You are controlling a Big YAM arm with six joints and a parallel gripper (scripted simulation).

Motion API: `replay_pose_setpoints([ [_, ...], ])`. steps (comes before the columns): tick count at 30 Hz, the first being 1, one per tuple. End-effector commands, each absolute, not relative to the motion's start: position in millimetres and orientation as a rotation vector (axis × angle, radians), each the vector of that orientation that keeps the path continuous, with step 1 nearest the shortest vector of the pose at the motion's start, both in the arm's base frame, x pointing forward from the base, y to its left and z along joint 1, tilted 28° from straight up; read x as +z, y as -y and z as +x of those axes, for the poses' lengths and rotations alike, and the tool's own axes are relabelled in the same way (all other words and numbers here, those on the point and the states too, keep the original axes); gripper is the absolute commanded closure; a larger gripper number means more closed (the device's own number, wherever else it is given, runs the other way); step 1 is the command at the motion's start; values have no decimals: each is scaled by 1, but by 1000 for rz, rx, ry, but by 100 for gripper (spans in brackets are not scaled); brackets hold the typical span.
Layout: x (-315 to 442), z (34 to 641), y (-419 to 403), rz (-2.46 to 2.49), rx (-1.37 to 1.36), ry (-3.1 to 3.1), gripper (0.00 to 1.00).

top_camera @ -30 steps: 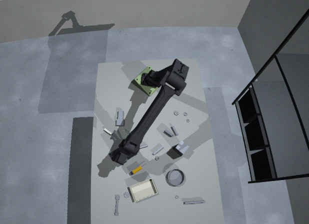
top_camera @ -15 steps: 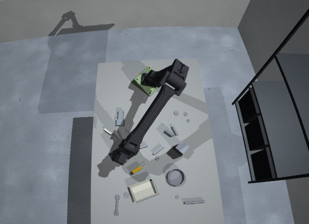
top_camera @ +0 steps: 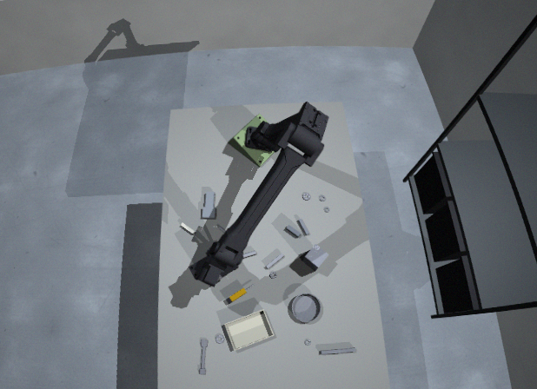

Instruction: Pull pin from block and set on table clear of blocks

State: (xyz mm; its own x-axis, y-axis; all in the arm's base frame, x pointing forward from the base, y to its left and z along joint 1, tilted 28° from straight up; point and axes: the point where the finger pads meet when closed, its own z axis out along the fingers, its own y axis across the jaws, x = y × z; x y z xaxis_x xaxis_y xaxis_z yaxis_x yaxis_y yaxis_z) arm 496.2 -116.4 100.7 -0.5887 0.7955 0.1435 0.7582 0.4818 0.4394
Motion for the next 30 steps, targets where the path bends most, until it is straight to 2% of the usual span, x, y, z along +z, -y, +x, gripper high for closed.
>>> replay_pose_setpoints([
  [1, 94, 496, 105, 1382, 720, -2645, 100],
  [30, 94, 492, 99, 1380, 727, -2652, 100],
])
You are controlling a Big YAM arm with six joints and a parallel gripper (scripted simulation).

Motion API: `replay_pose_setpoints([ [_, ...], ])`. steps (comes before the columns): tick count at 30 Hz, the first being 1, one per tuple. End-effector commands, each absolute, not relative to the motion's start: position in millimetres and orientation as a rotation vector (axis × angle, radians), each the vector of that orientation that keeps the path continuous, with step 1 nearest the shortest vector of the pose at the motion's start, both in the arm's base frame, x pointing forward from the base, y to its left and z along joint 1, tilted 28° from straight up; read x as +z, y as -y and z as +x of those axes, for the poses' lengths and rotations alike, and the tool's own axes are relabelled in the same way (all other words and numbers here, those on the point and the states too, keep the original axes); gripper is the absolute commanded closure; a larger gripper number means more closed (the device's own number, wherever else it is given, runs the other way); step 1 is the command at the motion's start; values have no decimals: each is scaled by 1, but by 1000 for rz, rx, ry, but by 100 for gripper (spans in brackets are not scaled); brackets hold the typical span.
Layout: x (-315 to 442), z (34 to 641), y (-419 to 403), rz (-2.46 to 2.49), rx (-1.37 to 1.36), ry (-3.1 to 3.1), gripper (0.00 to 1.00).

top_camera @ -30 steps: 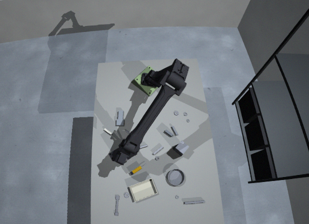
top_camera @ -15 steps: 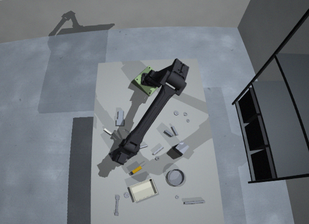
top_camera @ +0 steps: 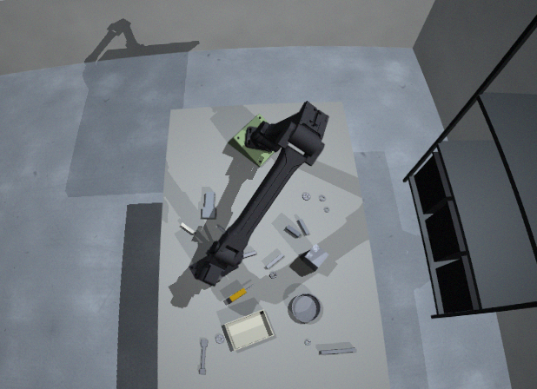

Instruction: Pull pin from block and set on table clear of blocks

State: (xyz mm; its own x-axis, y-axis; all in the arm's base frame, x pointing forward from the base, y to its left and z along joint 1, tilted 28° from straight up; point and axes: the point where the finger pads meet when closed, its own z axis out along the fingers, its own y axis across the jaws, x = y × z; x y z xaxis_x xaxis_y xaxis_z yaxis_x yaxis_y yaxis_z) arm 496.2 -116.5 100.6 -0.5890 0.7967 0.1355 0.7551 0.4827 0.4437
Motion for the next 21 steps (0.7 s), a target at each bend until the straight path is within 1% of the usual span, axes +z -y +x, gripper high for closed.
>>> replay_pose_setpoints([
  [1, 94, 491, 98, 1381, 727, -2652, 100],
  [21, 94, 489, 94, 1380, 733, -2658, 100],
])
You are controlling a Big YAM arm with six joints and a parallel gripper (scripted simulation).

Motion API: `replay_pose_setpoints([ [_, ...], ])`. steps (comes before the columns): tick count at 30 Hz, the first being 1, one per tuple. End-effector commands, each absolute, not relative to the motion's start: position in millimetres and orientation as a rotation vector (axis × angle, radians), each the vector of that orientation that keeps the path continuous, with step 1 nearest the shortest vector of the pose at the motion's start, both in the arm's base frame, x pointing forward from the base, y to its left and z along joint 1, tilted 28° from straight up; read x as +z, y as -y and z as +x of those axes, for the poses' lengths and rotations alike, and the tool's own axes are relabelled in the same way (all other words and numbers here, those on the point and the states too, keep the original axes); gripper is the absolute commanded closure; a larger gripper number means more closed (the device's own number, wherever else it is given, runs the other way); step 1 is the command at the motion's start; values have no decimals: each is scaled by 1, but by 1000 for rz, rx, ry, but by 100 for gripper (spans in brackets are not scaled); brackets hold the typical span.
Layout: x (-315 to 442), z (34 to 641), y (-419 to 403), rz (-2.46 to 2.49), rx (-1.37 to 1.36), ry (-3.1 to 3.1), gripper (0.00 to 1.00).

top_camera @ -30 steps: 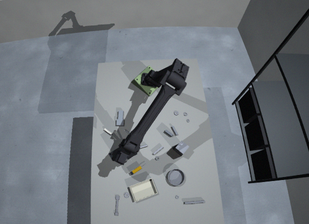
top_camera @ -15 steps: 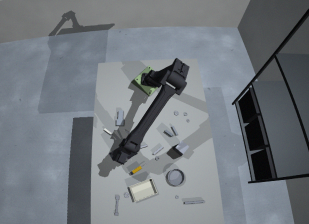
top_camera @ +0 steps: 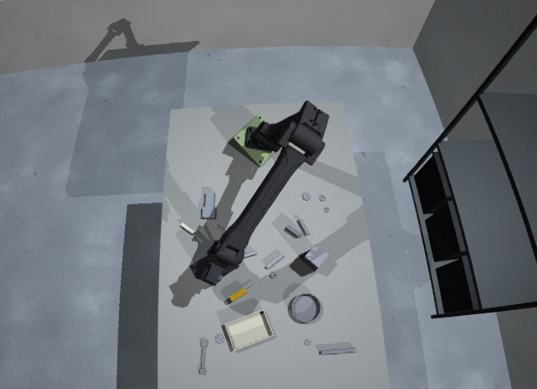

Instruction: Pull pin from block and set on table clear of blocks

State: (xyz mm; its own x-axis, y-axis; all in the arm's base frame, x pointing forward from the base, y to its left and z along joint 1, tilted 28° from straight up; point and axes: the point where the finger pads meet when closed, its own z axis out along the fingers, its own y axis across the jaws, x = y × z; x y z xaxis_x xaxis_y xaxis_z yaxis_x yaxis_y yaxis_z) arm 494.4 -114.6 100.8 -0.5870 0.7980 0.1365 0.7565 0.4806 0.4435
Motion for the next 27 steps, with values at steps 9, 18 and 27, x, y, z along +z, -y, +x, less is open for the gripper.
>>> replay_pose_setpoints([
  [9, 94, 488, 92, 1379, 737, -2662, 100],
  [18, 94, 487, 92, 1376, 742, -2668, 100],
  [27, 95, 487, 92, 1368, 762, -2689, 100],
])
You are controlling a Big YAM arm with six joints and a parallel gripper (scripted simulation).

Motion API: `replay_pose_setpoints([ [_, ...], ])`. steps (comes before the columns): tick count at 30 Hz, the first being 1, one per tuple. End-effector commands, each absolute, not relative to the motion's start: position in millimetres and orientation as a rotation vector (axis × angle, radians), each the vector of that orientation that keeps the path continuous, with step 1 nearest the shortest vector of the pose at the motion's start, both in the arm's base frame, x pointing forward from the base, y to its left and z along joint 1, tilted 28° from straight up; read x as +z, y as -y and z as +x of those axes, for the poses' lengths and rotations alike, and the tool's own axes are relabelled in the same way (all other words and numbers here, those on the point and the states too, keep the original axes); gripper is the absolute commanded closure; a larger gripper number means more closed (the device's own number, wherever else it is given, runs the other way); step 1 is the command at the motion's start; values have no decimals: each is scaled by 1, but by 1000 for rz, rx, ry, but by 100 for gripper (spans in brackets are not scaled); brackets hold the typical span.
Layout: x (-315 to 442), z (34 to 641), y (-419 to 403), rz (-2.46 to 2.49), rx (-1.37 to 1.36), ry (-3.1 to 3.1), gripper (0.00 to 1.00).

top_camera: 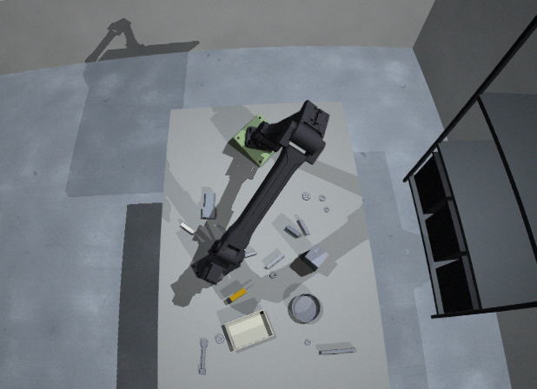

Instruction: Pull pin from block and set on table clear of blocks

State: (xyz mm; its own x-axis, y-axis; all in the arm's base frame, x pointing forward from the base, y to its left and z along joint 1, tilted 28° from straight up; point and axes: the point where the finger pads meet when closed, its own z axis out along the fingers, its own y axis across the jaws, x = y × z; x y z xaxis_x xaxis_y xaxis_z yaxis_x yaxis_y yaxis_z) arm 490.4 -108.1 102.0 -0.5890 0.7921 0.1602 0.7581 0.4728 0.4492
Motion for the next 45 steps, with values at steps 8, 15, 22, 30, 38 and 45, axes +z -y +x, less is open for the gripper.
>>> replay_pose_setpoints([
  [8, 95, 487, 93, 1352, 772, -2706, 100],
  [15, 95, 487, 93, 1348, 774, -2710, 100],
  [22, 95, 488, 94, 1347, 774, -2710, 100],
  [30, 95, 488, 95, 1344, 773, -2711, 100],
  [38, 96, 488, 95, 1342, 780, -2718, 100],
  [45, 97, 488, 95, 1340, 784, -2722, 100],
])
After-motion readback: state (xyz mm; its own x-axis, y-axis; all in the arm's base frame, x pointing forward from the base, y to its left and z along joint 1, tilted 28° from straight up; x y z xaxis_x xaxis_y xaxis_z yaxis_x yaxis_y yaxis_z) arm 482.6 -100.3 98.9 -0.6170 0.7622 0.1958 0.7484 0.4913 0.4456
